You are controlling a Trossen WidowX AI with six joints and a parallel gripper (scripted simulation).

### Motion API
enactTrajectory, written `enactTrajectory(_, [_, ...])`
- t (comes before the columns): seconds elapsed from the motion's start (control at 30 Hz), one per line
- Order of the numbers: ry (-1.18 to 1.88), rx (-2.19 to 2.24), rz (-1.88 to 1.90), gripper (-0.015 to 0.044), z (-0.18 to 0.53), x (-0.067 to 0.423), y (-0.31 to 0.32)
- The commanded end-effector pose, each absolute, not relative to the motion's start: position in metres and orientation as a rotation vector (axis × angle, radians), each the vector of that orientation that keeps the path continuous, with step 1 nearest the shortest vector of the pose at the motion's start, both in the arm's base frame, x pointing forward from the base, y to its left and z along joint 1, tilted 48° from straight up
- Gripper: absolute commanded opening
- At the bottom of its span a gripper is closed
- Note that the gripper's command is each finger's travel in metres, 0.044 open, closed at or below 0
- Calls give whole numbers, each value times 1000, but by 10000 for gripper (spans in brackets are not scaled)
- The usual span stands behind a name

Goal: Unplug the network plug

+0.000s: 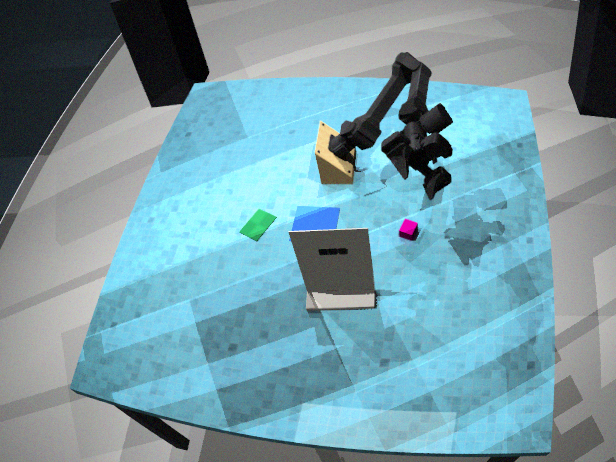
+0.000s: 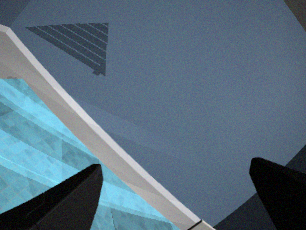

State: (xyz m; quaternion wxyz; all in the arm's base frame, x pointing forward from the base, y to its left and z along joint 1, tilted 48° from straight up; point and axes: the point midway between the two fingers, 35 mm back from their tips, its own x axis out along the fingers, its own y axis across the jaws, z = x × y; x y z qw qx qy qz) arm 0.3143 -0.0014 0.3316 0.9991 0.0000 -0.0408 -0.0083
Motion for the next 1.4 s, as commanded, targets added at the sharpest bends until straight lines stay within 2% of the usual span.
enactTrajectory(0.0, [-81, -3, -17, 374, 331, 315, -2])
enactTrajectory(0.27, [-40, -141, -38, 164, 287, 338, -9])
enactTrajectory(0.3, [-34, -160, -40, 156, 281, 340, -10])
enactTrajectory(0.8, [58, -438, -63, 156, 189, 351, -27])
enactTrajectory(1.37, [167, -732, -59, 156, 107, 321, -41])
